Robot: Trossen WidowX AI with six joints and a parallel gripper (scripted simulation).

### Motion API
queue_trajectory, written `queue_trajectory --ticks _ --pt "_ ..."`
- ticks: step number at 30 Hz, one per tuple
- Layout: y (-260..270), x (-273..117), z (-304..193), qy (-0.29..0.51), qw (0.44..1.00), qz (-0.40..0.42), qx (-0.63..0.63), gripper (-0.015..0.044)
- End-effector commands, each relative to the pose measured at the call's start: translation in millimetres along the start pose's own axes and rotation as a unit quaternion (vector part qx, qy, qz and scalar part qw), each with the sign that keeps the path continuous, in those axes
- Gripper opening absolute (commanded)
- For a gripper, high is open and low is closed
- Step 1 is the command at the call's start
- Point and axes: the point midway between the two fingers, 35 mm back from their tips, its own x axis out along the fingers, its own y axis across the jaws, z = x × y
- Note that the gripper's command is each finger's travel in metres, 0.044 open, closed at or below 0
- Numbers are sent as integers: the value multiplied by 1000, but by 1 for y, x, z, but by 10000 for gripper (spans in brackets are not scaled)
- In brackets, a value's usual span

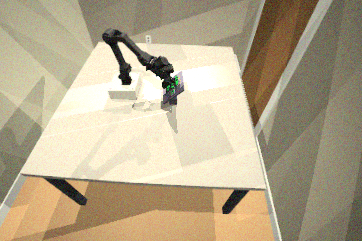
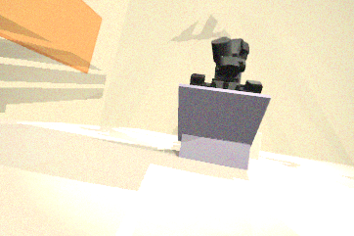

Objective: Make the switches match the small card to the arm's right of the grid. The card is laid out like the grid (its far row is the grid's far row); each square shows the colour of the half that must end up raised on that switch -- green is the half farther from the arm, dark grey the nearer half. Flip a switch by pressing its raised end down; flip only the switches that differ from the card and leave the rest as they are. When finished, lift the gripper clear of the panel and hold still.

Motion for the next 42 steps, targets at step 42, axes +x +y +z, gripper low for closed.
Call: queue_trajectory --ticks 42 --pt "-23 -28 20 27 1000 -2 2 0"
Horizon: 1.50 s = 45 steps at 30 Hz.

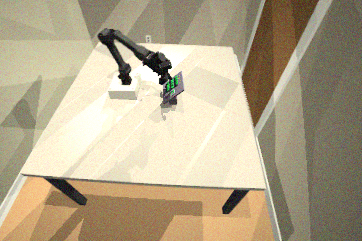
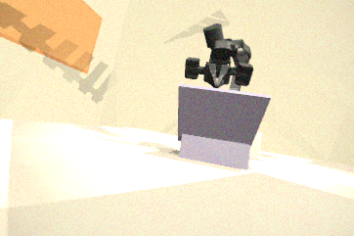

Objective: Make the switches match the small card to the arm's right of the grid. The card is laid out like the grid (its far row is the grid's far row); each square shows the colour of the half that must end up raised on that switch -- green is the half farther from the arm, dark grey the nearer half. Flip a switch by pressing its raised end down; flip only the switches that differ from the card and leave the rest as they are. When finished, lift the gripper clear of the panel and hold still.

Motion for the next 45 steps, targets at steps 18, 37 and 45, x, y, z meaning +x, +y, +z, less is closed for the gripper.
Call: queue_trajectory --ticks 18,37,45 --pt "1 39 -2 14 1000 2 2 0" --pt "1 44 -2 14 1000 2 2 0" --pt "1 45 -2 14 1000 2 2 0"
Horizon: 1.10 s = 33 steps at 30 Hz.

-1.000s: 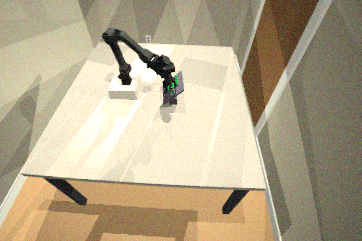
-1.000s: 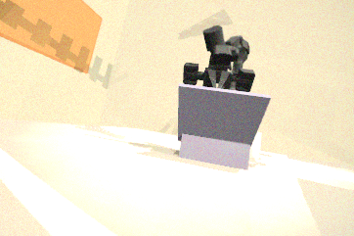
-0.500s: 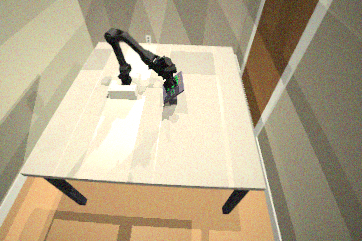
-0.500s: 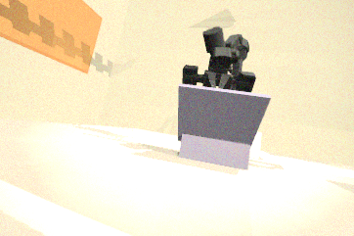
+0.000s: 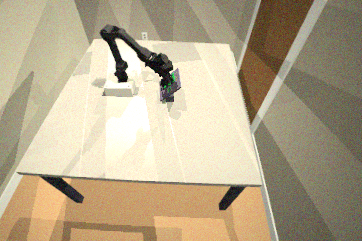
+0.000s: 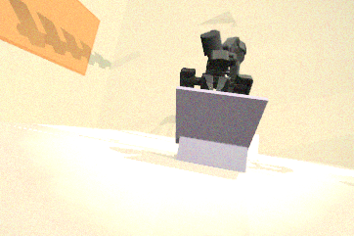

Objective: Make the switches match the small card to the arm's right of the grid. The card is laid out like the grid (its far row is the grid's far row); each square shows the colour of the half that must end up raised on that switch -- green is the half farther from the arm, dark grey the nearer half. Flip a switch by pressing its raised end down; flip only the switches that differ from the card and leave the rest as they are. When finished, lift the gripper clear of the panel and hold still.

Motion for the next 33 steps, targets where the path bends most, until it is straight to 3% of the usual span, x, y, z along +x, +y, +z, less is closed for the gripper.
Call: queue_trajectory --ticks 1,33 --pt "-1 1 0 1 1000 -2 2 0" --pt "-1 5 0 0 1000 -2 2 0"
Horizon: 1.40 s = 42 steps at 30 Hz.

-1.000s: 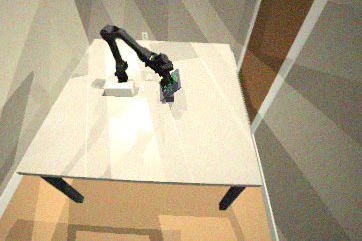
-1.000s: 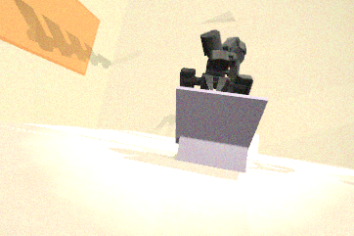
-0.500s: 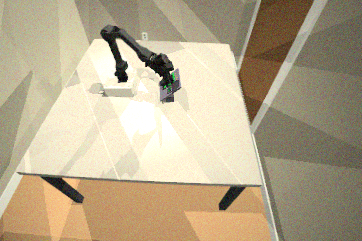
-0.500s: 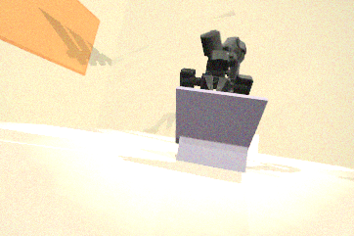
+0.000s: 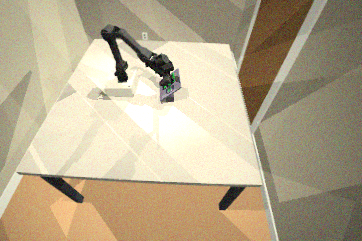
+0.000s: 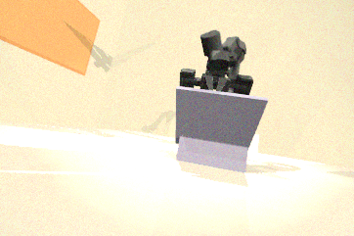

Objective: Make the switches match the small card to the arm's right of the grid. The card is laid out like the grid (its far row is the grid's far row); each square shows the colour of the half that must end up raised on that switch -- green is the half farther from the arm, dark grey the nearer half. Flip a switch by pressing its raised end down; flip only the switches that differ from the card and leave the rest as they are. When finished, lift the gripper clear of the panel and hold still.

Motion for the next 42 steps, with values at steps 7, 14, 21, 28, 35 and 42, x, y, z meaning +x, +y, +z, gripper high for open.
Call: queue_trajectory --ticks 7,14,21,28,35,42 --pt "-1 2 0 1 1000 -2 2 0" --pt "-2 -25 0 -4 1000 -1 1 0" --pt "-1 -63 -3 -10 1000 -2 2 0" --pt "43 -62 -41 -9 1000 -1 3 0" --pt "44 -40 -41 -1 1000 -1 3 0" --pt "44 -26 -41 3 1000 -1 3 0"
